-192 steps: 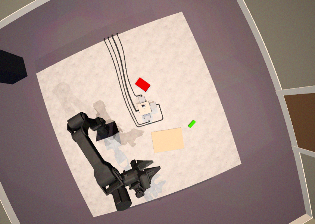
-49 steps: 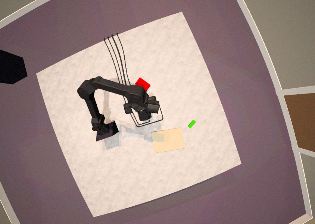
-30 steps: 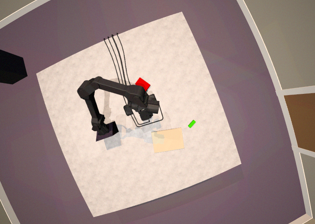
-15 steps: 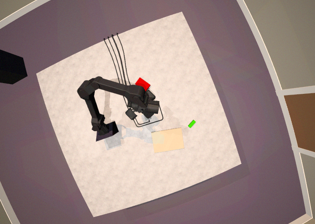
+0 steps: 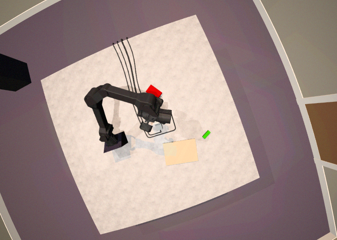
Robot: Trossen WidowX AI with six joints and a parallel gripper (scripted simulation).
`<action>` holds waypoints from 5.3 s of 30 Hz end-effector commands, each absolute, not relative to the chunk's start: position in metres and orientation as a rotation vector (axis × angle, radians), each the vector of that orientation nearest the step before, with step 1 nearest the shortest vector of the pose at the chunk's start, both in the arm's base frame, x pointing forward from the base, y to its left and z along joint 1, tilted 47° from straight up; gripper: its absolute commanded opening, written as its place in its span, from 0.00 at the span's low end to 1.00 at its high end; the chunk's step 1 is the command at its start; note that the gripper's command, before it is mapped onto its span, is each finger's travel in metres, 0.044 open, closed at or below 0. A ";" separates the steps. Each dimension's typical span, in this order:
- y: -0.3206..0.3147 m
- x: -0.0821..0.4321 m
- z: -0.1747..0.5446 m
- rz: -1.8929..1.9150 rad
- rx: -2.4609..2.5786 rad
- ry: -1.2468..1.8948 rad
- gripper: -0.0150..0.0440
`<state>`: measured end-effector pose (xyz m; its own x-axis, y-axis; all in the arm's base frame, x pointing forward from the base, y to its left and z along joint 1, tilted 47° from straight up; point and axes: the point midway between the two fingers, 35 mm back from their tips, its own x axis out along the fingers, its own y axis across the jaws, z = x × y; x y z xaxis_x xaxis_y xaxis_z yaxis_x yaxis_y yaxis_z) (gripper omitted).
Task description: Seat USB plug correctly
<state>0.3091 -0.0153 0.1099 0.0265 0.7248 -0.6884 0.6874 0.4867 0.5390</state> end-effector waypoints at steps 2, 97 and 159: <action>-0.015 0.309 0.110 0.163 1.112 1.648 0.25; -0.015 0.309 0.110 1.422 -0.514 0.660 0.25; -0.012 0.310 0.102 1.425 -0.559 0.663 0.25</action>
